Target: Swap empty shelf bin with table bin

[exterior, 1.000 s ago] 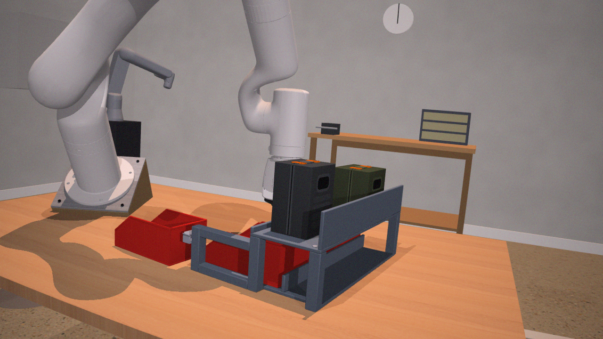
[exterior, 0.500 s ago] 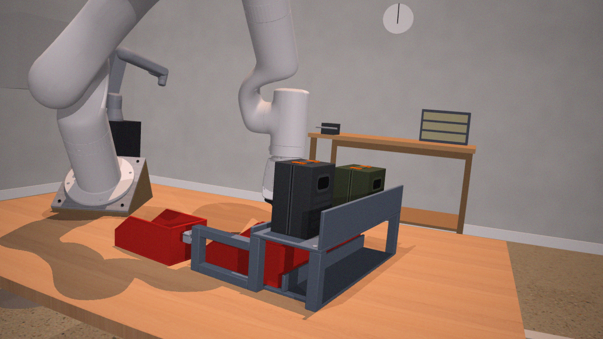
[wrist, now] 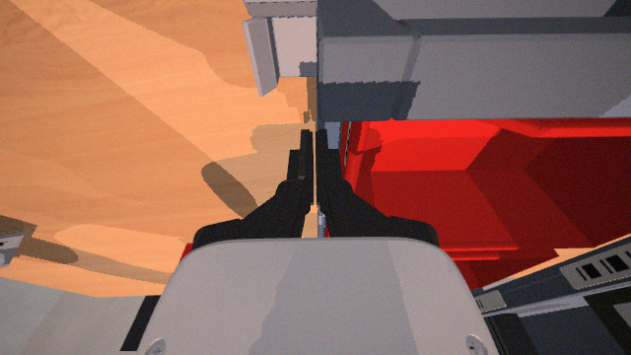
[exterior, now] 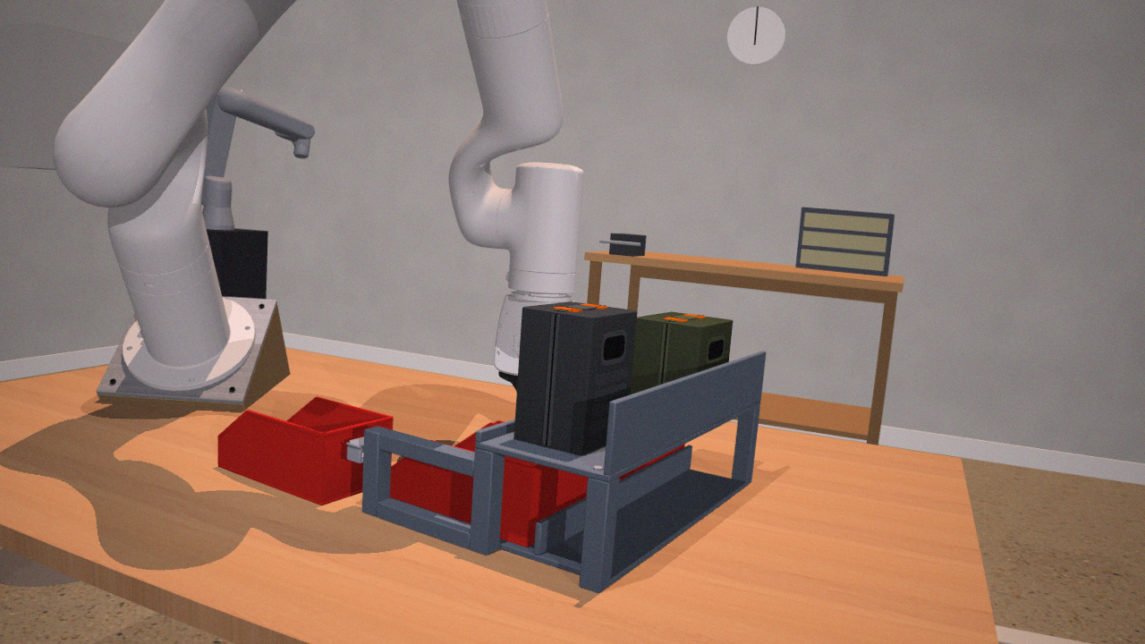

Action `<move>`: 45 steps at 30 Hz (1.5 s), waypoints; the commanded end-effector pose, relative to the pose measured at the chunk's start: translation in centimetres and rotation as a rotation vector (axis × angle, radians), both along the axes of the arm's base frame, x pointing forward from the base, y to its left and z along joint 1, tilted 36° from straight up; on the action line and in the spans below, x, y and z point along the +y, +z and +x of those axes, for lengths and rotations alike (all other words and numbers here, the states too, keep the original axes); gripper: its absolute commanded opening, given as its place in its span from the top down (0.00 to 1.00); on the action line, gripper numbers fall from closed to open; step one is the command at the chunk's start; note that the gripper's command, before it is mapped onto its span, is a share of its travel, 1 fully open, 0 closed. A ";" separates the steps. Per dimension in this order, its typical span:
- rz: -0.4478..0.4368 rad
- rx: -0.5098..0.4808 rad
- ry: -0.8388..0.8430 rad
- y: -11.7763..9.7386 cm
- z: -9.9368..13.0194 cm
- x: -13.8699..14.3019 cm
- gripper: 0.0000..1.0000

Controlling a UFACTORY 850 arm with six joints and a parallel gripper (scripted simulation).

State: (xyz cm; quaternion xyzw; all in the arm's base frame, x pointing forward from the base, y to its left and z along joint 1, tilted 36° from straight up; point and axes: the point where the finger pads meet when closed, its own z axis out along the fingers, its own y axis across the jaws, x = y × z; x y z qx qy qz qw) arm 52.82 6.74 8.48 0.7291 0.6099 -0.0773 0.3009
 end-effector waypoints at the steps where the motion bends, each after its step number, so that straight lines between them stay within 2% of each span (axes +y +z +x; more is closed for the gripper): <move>1: 0.001 -0.001 0.001 0.3 -0.6 0.4 1.00; 18: 0.001 -0.001 0.001 0.8 -1.6 1.0 1.00; 23: 0.001 -0.001 0.001 1.7 -1.9 1.5 1.00; 28: 0.001 -0.001 0.001 4.5 -2.8 3.4 1.00; 31: 0.001 -0.001 0.001 5.4 -3.1 4.0 1.00; 45: 0.001 -0.001 0.001 5.5 -3.1 4.1 1.00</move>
